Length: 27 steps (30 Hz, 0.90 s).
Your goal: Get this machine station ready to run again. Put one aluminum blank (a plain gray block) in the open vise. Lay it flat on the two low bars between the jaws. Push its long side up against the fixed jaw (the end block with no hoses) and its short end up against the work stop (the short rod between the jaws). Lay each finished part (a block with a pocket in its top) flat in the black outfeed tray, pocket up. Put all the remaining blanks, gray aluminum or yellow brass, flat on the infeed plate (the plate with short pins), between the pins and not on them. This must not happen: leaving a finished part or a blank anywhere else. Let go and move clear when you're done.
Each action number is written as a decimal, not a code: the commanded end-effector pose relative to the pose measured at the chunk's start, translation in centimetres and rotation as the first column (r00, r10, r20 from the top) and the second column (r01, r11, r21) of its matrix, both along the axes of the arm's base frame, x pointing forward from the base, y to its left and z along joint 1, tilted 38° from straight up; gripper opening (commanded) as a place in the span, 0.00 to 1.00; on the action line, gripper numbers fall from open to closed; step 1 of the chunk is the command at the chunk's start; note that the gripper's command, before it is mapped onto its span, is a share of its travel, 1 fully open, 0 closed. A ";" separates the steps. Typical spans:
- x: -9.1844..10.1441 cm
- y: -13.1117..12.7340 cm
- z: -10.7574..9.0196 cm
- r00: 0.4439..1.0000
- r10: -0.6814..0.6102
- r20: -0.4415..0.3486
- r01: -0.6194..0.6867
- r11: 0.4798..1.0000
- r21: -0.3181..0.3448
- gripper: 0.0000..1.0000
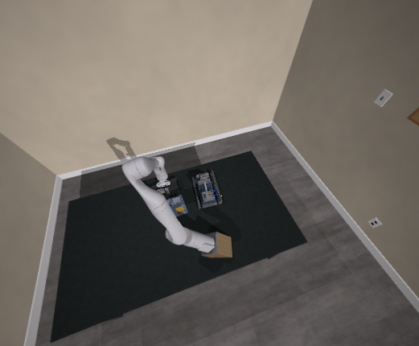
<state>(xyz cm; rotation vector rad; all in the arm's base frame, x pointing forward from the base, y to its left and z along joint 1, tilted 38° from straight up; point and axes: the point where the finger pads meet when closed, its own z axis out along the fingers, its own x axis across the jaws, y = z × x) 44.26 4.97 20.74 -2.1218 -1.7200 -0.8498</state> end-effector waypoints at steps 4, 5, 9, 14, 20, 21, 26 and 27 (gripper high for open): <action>0.0 -0.1 0.0 1.000 -0.001 0.001 0.001 1.000 0.000 0.00; 0.0 -0.1 0.0 1.000 -0.001 0.001 0.001 1.000 0.000 0.00; 0.0 -0.1 0.1 1.000 -0.001 0.001 0.001 1.000 0.000 0.00; 0.0 -0.2 0.2 1.000 -0.001 0.001 0.001 1.000 0.000 0.00; -0.2 -0.6 0.9 1.000 -0.001 0.001 0.001 1.000 0.000 0.00; -0.3 -0.7 1.0 1.000 -0.001 0.001 0.001 1.000 0.000 0.00; -0.6 -1.4 2.0 1.000 -0.001 0.001 0.001 1.000 0.000 0.00; -0.7 -1.6 2.2 1.000 -0.001 0.001 0.001 1.000 0.000 0.00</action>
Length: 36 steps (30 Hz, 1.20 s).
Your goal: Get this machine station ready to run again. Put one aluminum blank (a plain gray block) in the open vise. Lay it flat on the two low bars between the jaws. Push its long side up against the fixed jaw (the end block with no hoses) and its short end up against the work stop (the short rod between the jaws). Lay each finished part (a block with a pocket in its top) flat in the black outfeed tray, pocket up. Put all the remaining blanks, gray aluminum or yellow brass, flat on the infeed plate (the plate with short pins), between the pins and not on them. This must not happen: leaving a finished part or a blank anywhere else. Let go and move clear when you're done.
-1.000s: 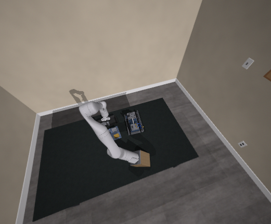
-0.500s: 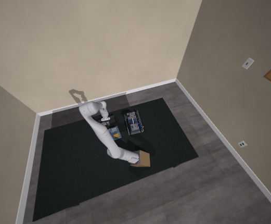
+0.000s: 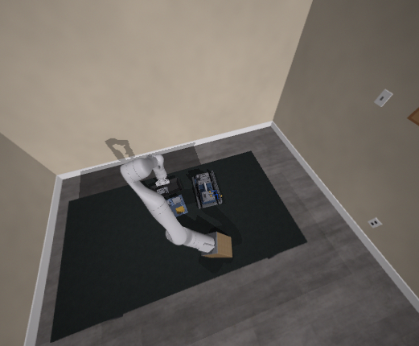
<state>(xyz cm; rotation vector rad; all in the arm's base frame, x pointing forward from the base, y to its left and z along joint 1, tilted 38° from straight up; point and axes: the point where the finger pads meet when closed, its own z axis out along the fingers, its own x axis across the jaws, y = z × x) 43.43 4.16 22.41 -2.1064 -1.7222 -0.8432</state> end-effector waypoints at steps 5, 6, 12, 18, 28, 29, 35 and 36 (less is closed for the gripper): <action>-0.1 -1.3 1.2 1.000 -0.013 0.008 0.013 1.000 -0.007 0.00; -0.2 -1.4 1.4 1.000 -0.013 0.008 0.013 1.000 -0.007 0.00; -0.6 -2.3 2.7 1.000 -0.013 0.008 0.013 1.000 -0.007 0.00; -0.9 -2.9 3.5 1.000 -0.013 0.008 0.013 1.000 -0.007 0.00; -1.0 -3.1 3.8 1.000 -0.013 0.008 0.013 1.000 -0.007 0.00; -1.0 -3.1 3.8 1.000 -0.013 0.008 0.013 1.000 -0.007 0.00; 0.0 -3.2 4.2 1.000 -0.009 0.010 0.009 1.000 -0.004 0.00; 0.0 -3.2 4.2 1.000 -0.009 0.010 0.009 1.000 -0.004 0.00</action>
